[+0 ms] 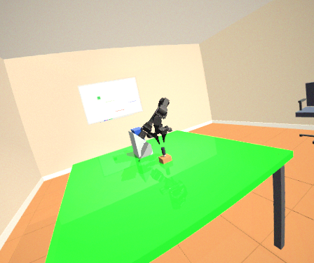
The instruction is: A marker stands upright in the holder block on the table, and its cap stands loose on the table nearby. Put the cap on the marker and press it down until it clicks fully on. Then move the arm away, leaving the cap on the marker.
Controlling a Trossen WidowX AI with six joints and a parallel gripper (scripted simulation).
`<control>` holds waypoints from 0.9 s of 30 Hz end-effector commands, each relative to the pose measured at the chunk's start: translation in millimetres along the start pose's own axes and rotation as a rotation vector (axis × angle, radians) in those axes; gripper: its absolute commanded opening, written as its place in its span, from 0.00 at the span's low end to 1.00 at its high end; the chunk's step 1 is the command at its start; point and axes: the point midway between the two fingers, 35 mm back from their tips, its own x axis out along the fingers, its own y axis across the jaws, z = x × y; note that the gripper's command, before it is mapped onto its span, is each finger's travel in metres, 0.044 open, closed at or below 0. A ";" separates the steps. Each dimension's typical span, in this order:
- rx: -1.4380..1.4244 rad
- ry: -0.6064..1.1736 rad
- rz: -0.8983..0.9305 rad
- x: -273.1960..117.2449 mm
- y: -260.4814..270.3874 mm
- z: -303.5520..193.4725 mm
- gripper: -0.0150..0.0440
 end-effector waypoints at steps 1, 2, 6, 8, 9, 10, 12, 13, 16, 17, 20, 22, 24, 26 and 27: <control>-0.014 -0.002 0.002 0.5 0.0 -0.2 0.33; -0.014 -0.002 0.002 0.5 0.0 -0.2 0.29; -0.014 -0.002 0.002 0.5 0.0 -0.2 0.25; -0.014 -0.002 0.002 0.5 0.0 -0.2 0.25; -0.014 -0.002 0.002 0.5 0.0 -0.2 0.25; -0.014 -0.002 0.002 0.5 0.0 -0.2 0.25; -0.014 -0.002 0.002 0.5 0.0 -0.2 0.25; -0.014 -0.002 0.002 0.5 0.0 -0.2 0.25; -0.014 -0.002 0.002 0.8 0.0 -0.2 0.25; -0.014 -0.002 0.002 1.2 0.0 -0.1 0.25; -0.015 -0.002 0.002 4.0 0.0 -0.1 0.25; -0.015 -0.002 0.002 6.8 0.1 -0.1 0.25; -0.015 -0.002 0.002 9.9 0.1 -0.1 0.25; -0.015 -0.002 0.002 12.9 0.1 -0.1 0.25; -0.015 -0.002 0.003 14.3 0.2 -0.1 0.25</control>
